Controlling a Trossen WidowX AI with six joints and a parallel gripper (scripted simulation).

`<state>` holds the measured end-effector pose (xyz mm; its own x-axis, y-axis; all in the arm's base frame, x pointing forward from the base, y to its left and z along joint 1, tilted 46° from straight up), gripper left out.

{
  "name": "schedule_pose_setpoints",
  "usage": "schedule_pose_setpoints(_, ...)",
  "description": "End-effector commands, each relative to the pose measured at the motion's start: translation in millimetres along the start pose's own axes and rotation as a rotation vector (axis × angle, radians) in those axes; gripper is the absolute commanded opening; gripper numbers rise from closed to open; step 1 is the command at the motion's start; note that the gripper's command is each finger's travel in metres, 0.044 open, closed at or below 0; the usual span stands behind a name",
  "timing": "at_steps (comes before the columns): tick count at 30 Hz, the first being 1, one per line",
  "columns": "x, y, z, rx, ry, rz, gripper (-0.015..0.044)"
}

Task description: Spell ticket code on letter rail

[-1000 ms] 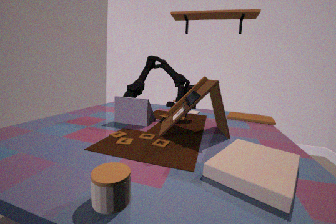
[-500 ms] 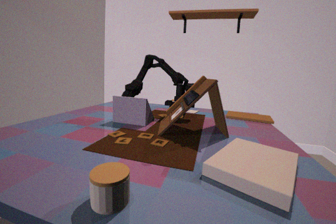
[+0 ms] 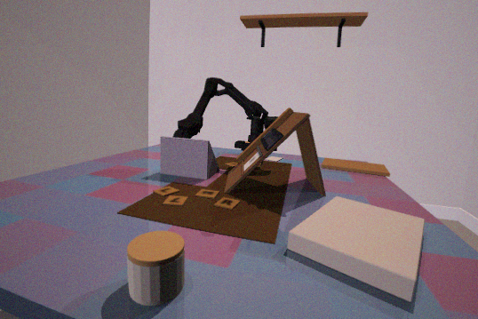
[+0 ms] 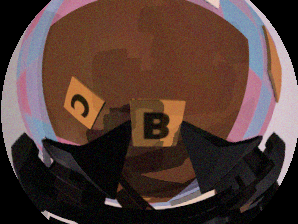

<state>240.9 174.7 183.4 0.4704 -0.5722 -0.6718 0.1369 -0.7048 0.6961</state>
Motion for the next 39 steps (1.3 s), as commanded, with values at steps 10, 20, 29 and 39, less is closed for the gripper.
schedule_pose_setpoints(10, 2, 9, 0, -0.001, 0.006, -0.005, 0.0000)
schedule_pose_setpoints(20, 3, 13, 0, 0.000, -0.001, 0.001, 0.0000)
schedule_pose_setpoints(29, 12, 23, -5, 0.064, -0.078, 0.036, 0.0000)
schedule_pose_setpoints(39, 10, 32, -14, 0.145, -0.133, 0.073, 0.0000)
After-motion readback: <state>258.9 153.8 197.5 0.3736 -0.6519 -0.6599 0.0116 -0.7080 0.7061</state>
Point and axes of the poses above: the point midway between the two fingers, 35 mm back from their tips, its own y axis back along the fingers, its own z axis across the jaws, x = y × z, the point moved 10 cm from there along y, back along the fingers, and after that the axes turned 15 degrees about y, right-handed, at the moved point
